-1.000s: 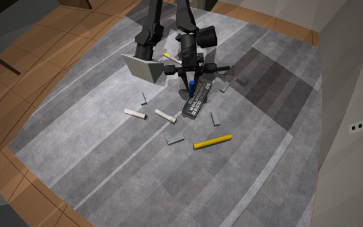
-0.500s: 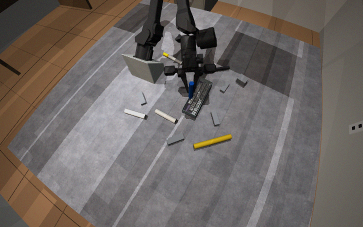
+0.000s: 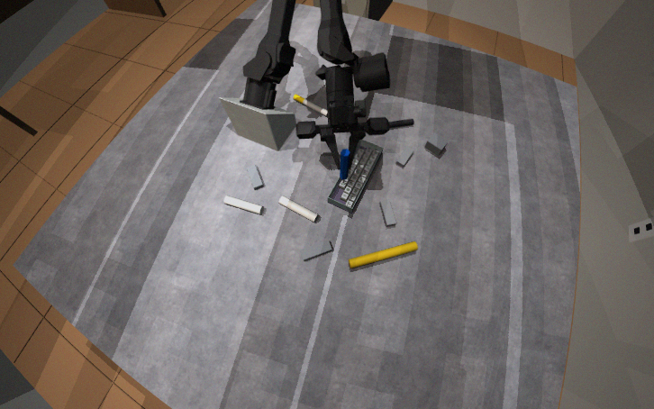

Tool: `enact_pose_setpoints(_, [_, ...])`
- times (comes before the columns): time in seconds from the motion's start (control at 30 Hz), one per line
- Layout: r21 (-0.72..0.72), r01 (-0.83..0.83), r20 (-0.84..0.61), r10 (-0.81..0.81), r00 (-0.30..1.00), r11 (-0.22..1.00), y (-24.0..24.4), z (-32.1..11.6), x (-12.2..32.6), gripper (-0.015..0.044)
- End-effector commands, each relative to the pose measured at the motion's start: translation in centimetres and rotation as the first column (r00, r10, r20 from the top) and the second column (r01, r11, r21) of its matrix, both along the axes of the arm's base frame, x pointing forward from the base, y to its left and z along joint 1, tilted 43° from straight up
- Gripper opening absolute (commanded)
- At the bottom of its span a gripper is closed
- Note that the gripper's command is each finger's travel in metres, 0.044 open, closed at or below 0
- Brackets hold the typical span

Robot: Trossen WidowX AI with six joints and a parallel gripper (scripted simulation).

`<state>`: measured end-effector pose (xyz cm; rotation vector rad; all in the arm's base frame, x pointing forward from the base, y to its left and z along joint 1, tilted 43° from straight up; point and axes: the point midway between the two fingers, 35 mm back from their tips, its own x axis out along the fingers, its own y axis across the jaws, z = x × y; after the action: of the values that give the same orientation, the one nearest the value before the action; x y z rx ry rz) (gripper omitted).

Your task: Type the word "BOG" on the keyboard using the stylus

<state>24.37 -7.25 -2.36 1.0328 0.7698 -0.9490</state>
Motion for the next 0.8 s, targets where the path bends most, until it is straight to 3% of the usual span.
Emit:
enact_pose_setpoints(0.0, [-0.003,0.004,-0.003,-0.004,1.000,1.000,0.15,-0.26,-0.07,0.0081])
enact_pose_setpoints(0.77, [-0.002,0.004,-0.003,-0.004,1.000,1.000,0.78,-0.93,0.03,0.0081])
